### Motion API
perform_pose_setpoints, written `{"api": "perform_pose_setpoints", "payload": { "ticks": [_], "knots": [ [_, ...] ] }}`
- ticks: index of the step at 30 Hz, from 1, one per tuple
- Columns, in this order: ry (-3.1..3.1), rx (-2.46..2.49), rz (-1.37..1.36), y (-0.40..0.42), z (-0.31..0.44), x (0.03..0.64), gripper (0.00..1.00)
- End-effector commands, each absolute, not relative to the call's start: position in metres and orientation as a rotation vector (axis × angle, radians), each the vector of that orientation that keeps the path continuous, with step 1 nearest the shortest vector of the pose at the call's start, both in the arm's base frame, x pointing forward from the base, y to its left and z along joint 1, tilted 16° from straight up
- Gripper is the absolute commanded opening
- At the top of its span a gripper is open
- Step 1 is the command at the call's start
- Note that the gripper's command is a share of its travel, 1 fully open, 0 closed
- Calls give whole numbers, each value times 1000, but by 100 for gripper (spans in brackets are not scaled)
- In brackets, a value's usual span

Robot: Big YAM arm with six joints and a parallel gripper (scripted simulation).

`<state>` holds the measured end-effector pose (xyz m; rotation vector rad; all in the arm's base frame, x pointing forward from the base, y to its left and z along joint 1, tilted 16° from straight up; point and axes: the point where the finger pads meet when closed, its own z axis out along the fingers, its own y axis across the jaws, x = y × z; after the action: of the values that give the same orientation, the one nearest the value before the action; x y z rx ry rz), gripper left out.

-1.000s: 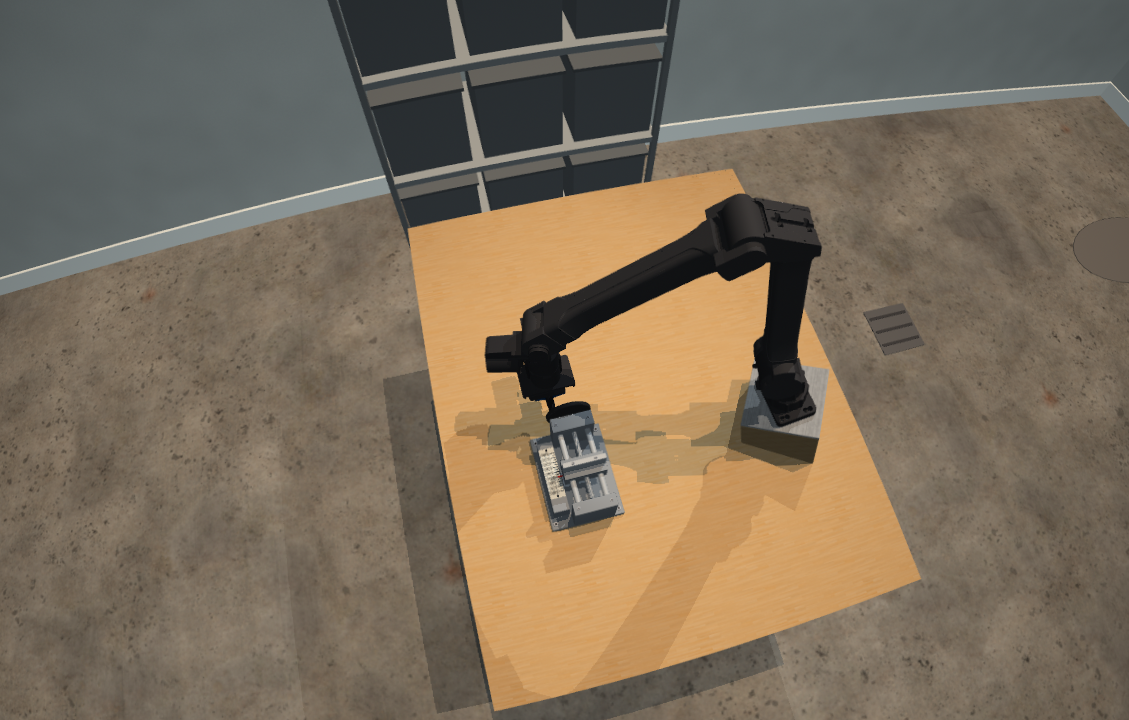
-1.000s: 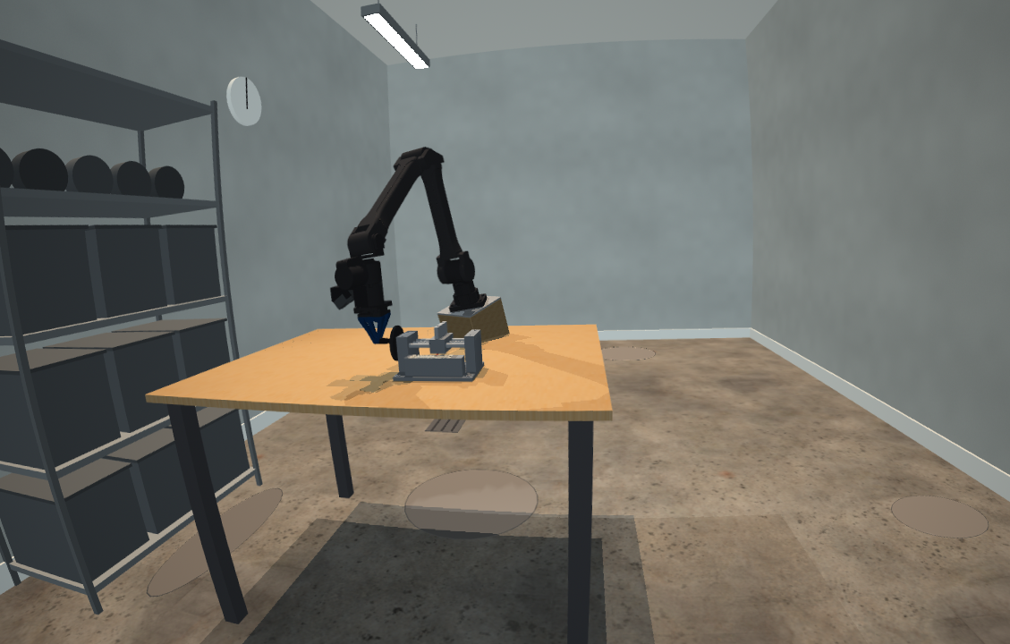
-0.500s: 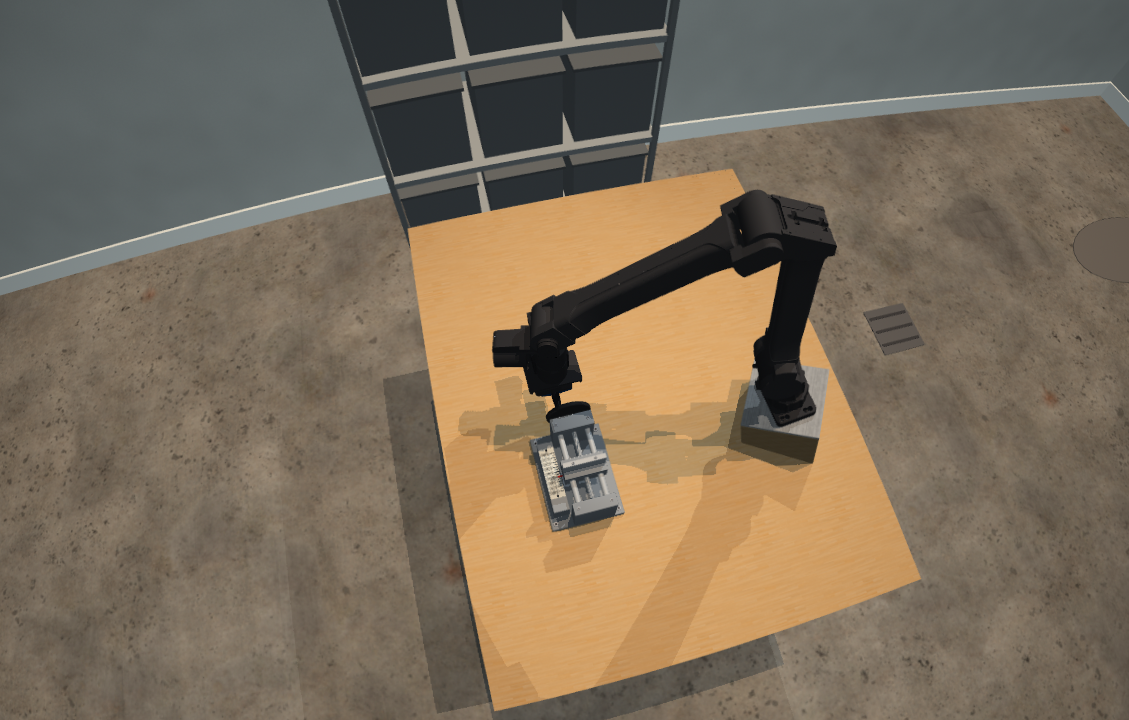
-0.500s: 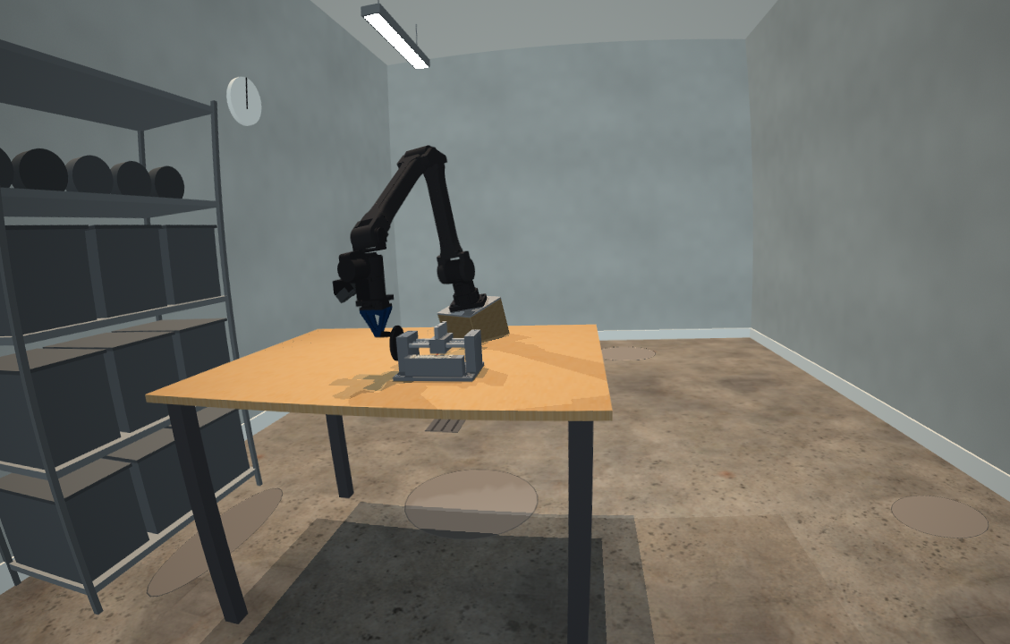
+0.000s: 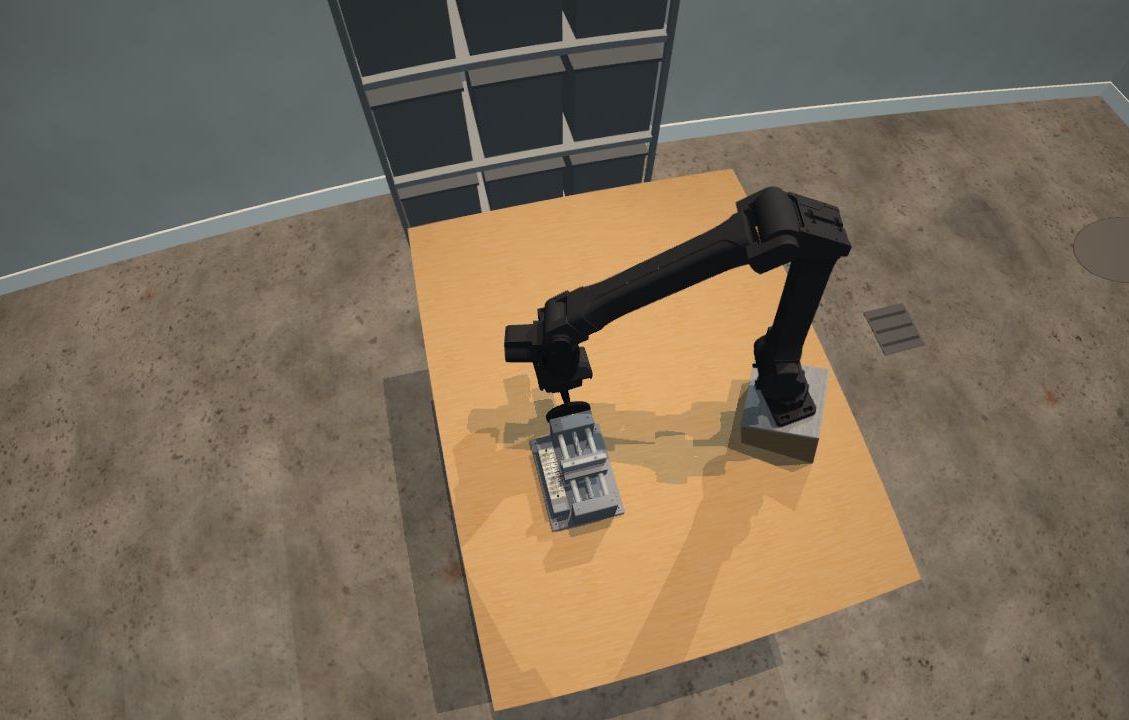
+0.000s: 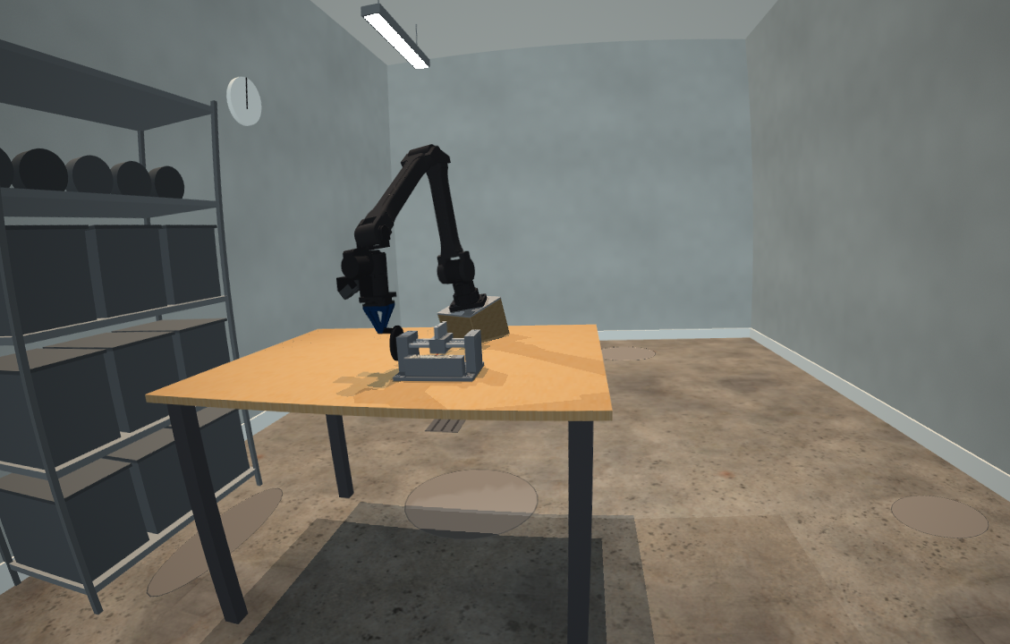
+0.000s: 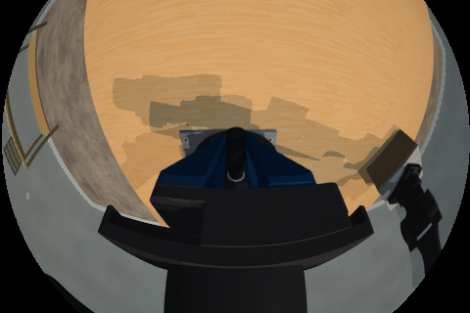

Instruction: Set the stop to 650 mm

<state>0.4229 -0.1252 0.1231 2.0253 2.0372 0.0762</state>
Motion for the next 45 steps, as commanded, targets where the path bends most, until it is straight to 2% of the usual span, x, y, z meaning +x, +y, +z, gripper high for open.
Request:
{"api": "perform_pose_setpoints", "payload": {
  "ticks": [1, 45],
  "knots": [
    [2000, 1994, 115, -131, 141, 419, 6],
    [2024, 2016, 85, -136, 96, 396, 6]
  ]
}}
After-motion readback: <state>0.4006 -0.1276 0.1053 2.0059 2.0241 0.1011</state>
